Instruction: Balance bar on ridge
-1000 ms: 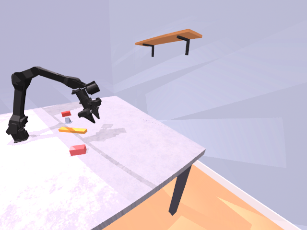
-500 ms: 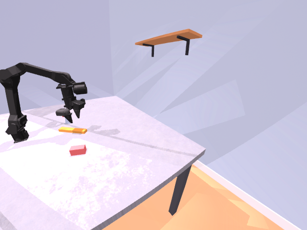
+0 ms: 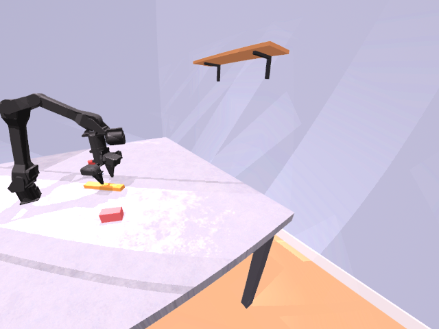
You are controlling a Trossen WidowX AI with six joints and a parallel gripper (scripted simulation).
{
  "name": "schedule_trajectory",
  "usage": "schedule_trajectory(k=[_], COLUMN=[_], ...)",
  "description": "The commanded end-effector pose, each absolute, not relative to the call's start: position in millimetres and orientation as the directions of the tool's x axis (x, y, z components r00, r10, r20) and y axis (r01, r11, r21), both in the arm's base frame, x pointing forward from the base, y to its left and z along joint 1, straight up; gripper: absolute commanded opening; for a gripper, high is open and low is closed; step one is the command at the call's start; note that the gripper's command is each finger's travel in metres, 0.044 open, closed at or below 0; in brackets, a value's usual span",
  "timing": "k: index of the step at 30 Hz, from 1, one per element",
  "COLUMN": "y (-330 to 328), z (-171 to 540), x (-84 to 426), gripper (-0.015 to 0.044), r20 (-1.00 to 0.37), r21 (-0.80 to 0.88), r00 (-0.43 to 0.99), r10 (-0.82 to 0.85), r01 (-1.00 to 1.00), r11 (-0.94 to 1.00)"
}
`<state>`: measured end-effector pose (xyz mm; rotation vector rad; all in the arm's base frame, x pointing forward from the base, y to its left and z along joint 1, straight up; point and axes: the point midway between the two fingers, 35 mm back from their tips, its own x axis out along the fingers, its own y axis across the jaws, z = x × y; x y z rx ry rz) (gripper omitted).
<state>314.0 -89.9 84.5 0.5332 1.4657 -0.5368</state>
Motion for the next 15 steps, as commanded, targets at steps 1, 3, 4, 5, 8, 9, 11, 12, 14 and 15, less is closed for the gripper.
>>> schedule_trajectory(k=[1, 3, 4, 5, 8, 9, 11, 12, 14, 15], y=[-89.2, -89.2, -89.2, -89.2, -89.3, -89.3, -89.3, -89.4, -89.4, -89.4], z=[76.2, 75.9, 75.4, 74.6, 70.9, 69.3, 66.0, 64.3, 61.0, 59.4], x=[313.6, 313.7, 313.7, 313.8, 314.0, 314.1, 314.2, 314.3, 314.4, 314.4], gripper=[0.0315, 0.0315, 0.0315, 0.0315, 0.0315, 0.0315, 0.0315, 0.0315, 0.0315, 0.0315], r20=[-0.999, -0.999, -0.999, -0.999, -0.999, -0.999, -0.999, -0.999, -0.999, -0.999], r21=[0.014, 0.014, 0.014, 0.014, 0.014, 0.014, 0.014, 0.014, 0.014, 0.014], r00=[0.034, 0.034, 0.034, 0.034, 0.034, 0.034, 0.034, 0.034, 0.034, 0.034], r10=[-0.010, -0.010, -0.010, -0.010, -0.010, -0.010, -0.010, -0.010, -0.010, -0.010], r01=[0.638, 0.638, 0.638, 0.638, 0.638, 0.638, 0.638, 0.638, 0.638, 0.638], r11=[0.770, 0.770, 0.770, 0.770, 0.770, 0.770, 0.770, 0.770, 0.770, 0.770])
